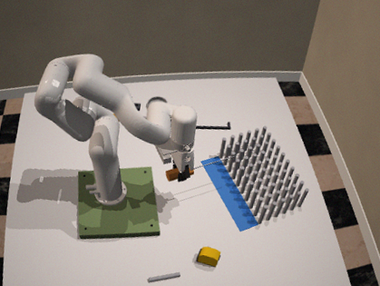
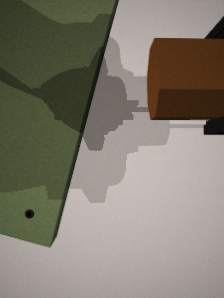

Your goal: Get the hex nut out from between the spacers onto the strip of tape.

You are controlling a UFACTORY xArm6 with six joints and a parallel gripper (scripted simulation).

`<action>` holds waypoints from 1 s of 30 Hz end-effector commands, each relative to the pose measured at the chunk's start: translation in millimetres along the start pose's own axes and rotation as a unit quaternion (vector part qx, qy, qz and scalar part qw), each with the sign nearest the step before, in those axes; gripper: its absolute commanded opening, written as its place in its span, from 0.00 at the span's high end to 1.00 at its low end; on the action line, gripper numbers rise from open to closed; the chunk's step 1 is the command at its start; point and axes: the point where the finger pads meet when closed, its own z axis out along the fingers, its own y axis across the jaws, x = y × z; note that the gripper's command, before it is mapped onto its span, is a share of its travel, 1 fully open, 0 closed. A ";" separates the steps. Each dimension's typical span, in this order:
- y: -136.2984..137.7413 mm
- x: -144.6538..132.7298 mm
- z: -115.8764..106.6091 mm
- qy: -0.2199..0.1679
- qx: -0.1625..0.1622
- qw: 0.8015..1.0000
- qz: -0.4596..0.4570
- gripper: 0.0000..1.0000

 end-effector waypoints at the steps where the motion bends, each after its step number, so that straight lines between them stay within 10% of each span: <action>1: -0.6 -1.2 4.6 -0.002 0.002 1.000 0.000 1.00; 30: -2.3 -2.7 86.4 -0.002 0.002 1.000 0.000 1.00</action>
